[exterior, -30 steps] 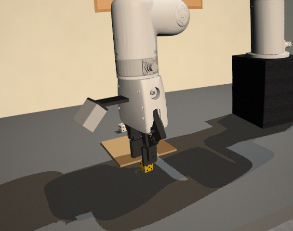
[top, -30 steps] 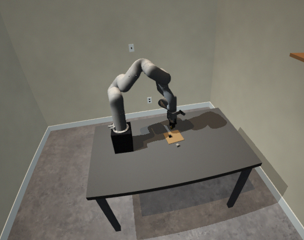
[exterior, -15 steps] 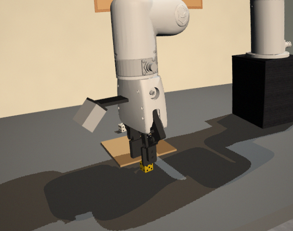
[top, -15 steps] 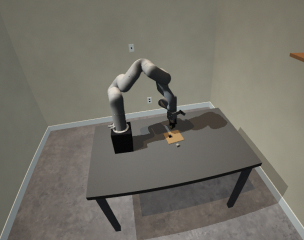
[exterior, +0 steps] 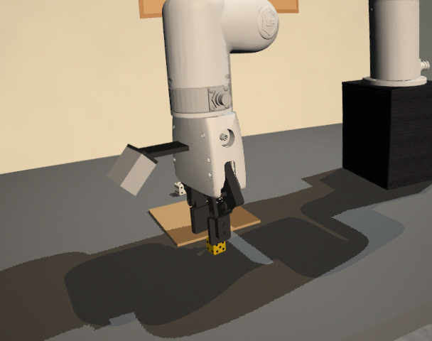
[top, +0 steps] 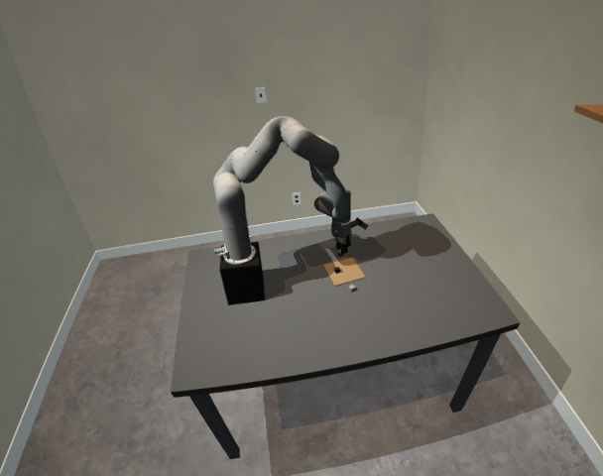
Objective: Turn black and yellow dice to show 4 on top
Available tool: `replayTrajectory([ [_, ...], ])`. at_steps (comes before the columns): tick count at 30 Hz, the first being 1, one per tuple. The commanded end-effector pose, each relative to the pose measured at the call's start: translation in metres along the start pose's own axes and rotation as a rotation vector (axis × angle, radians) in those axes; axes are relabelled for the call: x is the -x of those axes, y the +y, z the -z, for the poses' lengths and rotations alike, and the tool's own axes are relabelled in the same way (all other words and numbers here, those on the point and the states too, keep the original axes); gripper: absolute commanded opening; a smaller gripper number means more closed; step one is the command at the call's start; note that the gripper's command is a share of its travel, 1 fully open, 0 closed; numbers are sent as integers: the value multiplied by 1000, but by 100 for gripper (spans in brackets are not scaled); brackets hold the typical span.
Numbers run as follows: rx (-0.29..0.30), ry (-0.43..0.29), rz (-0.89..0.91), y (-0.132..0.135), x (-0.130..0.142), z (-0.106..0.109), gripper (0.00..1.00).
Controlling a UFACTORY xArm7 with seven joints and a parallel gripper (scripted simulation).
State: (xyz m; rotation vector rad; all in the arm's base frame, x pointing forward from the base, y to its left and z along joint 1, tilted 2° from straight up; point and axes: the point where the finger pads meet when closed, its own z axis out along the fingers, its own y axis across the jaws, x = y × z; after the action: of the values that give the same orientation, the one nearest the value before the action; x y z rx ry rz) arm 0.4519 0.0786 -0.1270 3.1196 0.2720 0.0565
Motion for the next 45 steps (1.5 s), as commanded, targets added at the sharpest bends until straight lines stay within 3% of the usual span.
replayTrajectory([
  [1, 0, 4, 0, 0, -2, 1, 36],
  [31, 0, 4, 0, 0, -2, 0, 36],
  [45, 0, 4, 0, 0, -2, -17, 36],
])
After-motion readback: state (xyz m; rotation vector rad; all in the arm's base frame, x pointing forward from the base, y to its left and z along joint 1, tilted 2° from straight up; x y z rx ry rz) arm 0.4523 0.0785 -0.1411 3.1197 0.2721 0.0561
